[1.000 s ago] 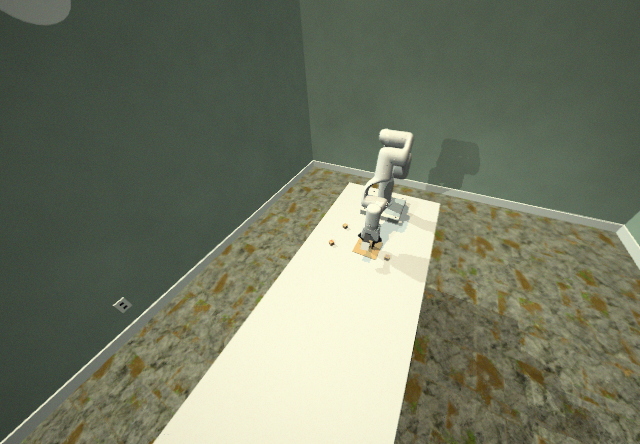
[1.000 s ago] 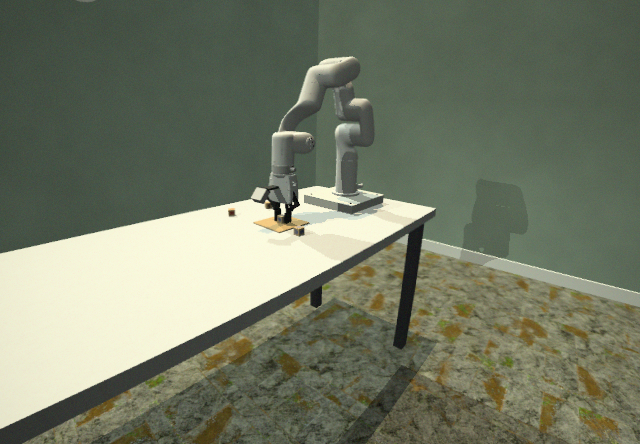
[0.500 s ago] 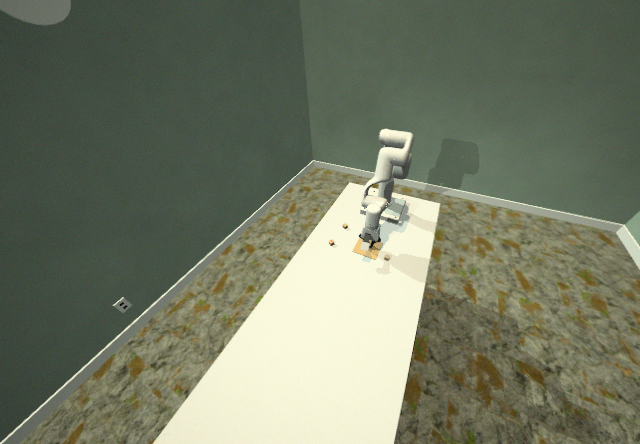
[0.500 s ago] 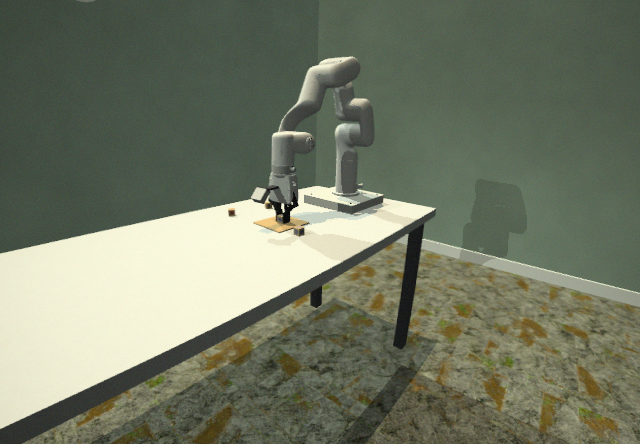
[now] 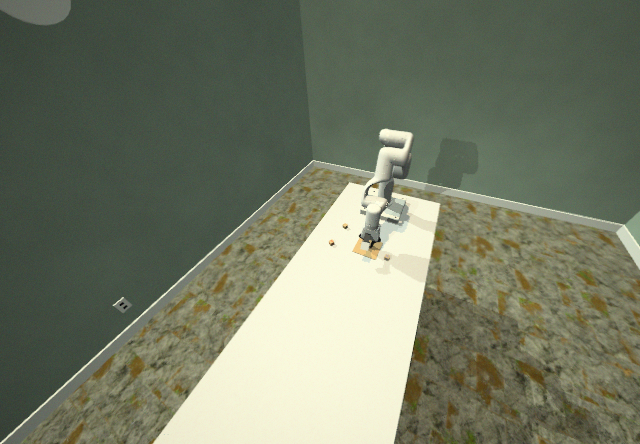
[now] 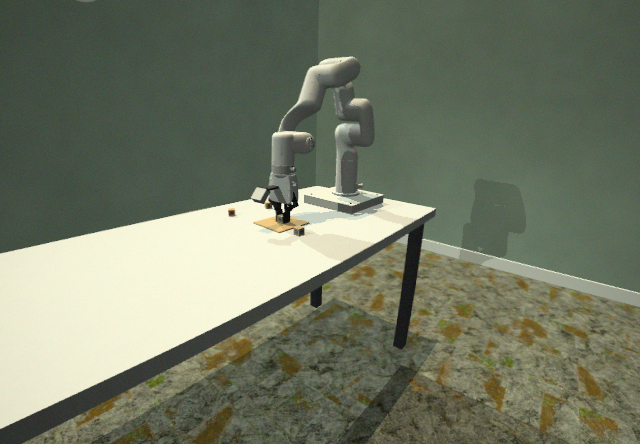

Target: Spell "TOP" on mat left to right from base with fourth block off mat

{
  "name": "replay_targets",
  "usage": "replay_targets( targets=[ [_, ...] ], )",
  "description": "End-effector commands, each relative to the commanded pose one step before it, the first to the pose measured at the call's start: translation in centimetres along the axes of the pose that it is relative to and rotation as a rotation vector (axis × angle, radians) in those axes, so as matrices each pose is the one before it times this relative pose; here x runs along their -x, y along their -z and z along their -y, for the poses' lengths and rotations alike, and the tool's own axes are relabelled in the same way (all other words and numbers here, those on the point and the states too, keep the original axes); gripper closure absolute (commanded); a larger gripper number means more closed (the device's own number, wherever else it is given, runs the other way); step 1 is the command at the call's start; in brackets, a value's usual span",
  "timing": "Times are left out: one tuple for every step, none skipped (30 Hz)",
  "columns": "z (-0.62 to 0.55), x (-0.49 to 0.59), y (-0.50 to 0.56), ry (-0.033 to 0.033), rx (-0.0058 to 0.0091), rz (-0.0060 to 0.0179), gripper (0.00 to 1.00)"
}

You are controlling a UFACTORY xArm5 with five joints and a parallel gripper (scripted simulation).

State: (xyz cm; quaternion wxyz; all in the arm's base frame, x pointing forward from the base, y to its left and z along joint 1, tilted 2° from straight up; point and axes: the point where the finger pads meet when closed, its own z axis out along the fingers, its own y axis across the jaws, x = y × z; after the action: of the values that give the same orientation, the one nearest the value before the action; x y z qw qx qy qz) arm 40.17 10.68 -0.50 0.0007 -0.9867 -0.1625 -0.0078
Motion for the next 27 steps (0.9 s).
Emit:
replay_targets(
  targets=[
    [-0.010,-0.133,0.103,-0.00003,0.00021,-0.00338,0.79],
    [0.000,0.000,0.000,0.00000,0.00000,0.00000,0.79],
    [0.000,0.000,0.000,0.00000,0.00000,0.00000,0.79],
    [0.000,0.000,0.000,0.00000,0.00000,0.00000,0.79],
    [0.000,0.000,0.007,0.00000,0.00000,0.00000,0.79],
    [0.003,-0.001,0.043,0.00000,0.00000,-0.00001,0.79],
    [0.007,-0.001,0.106,0.00000,0.00000,-0.00002,0.79],
    [0.012,-0.002,0.188,0.00000,0.00000,-0.00003,0.79],
    [0.018,-0.001,0.281,0.00000,0.00000,-0.00005,0.79],
    [0.019,0.001,0.379,0.00000,0.00000,-0.00006,0.79],
    [-0.012,-0.003,0.483,0.00000,0.00001,-0.00002,0.79],
    [-0.015,0.002,0.574,0.00000,0.00001,-0.00001,0.79],
    [-0.019,-0.001,0.664,0.00000,0.00001,0.00001,0.79],
    [-0.021,-0.002,0.724,0.00000,0.00001,0.00001,0.79],
    [-0.022,0.000,0.763,0.00000,0.00001,0.00001,0.79],
    [0.000,0.000,0.000,0.00000,0.00000,0.00000,0.79],
    [0.000,0.000,0.000,0.00000,0.00000,0.00000,0.79],
    [-0.022,0.002,0.779,0.00000,0.00001,0.00001,0.79],
    [-0.022,-0.002,0.773,0.00000,0.00001,0.00001,0.79],
    [-0.022,-0.002,0.748,0.00000,0.00001,0.00001,0.79],
    [-0.020,0.000,0.705,0.00000,0.00001,0.00001,0.79],
    [-0.018,0.002,0.643,0.00000,0.00001,0.00001,0.79],
    [-0.016,-0.003,0.565,0.00000,0.00001,0.00001,0.79],
    [-0.014,0.003,0.478,0.00000,0.00001,0.00001,0.79],
    [-0.011,-0.003,0.381,0.00000,0.00000,0.00001,0.79],
    [-0.008,0.000,0.284,0.00000,0.00000,0.00000,0.79],
    [-0.005,0.001,0.191,0.00000,0.00000,0.00000,0.79]
  ],
)
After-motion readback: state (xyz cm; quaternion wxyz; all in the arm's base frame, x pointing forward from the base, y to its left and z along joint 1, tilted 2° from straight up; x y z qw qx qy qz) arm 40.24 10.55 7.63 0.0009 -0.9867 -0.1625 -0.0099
